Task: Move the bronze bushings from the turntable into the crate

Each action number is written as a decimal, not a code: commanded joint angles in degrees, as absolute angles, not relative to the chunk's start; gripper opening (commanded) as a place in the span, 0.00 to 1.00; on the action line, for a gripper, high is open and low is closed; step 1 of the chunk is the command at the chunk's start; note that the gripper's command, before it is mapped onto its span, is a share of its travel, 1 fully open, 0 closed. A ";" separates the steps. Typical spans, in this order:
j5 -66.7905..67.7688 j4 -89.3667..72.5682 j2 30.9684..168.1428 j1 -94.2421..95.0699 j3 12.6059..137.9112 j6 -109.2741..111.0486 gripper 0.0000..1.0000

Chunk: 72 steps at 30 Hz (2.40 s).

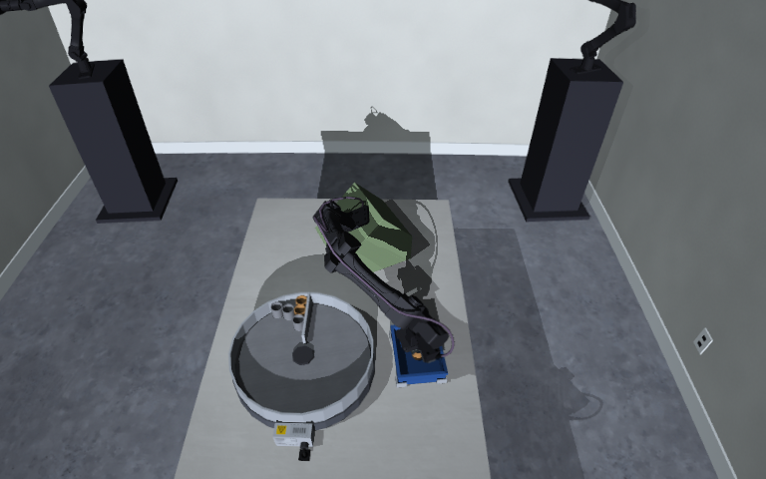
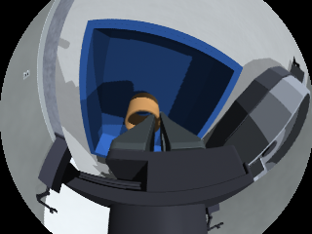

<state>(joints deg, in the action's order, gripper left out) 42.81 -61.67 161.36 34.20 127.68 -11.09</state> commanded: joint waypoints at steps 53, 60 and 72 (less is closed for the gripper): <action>43.09 -60.02 160.59 35.47 129.64 -10.10 0.00; 43.09 -60.02 160.59 35.47 129.64 -10.10 0.00; 43.09 -60.03 160.61 35.47 129.64 -10.10 0.00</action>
